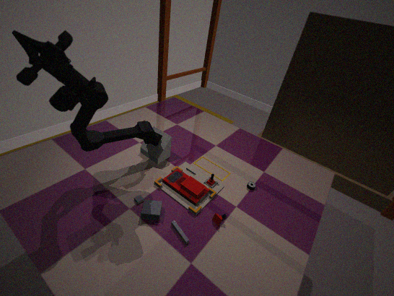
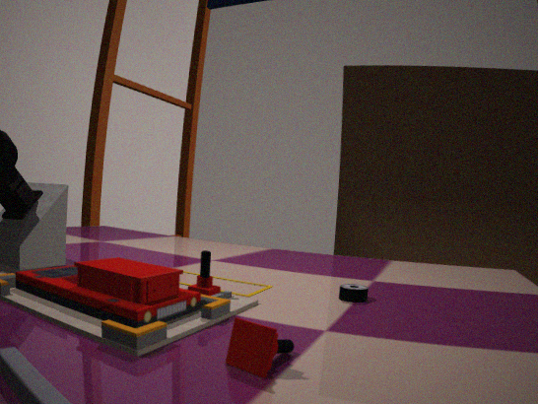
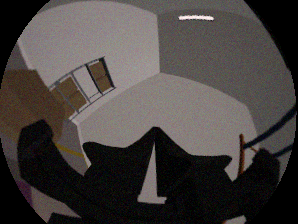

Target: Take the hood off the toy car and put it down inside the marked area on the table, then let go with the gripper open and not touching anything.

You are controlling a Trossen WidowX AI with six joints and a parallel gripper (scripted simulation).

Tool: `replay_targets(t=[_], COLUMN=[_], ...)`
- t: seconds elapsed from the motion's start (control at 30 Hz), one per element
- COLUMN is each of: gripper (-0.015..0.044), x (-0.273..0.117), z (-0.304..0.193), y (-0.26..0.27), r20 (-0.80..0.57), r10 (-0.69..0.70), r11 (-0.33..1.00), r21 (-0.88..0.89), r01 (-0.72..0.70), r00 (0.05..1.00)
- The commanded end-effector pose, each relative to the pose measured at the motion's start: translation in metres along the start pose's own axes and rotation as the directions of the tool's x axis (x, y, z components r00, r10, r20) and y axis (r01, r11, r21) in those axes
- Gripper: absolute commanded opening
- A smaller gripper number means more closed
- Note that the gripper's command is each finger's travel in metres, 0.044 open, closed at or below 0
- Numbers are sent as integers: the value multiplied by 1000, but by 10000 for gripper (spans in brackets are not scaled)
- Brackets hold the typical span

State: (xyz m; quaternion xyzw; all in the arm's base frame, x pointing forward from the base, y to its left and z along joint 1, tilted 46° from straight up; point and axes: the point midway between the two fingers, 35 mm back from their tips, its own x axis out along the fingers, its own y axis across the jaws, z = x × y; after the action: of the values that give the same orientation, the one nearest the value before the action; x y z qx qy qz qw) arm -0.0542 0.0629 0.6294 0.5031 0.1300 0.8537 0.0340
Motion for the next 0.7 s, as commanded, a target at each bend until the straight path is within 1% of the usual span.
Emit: replay_targets(t=[0.0,0.13,0.27,0.37,0.5,0.53,0.67], gripper=[26,131,236,315,420,440,440], x=[0,-5,-12,-21,-39,-45,-70], z=[1,25,57,82,116,125,157], y=[0,-12,-37,-57,-84,-90,-114], r20=[6,123,235,324,445,474,584], r10=[-1,-25,-93,-148,-222,-240,-307], r11=[1000,1000,994,982,955,945,897], r21=[0,-10,-40,-61,-82,-86,-88], r01=[1,27,105,176,286,315,434], r00=[1000,992,968,934,867,847,752])
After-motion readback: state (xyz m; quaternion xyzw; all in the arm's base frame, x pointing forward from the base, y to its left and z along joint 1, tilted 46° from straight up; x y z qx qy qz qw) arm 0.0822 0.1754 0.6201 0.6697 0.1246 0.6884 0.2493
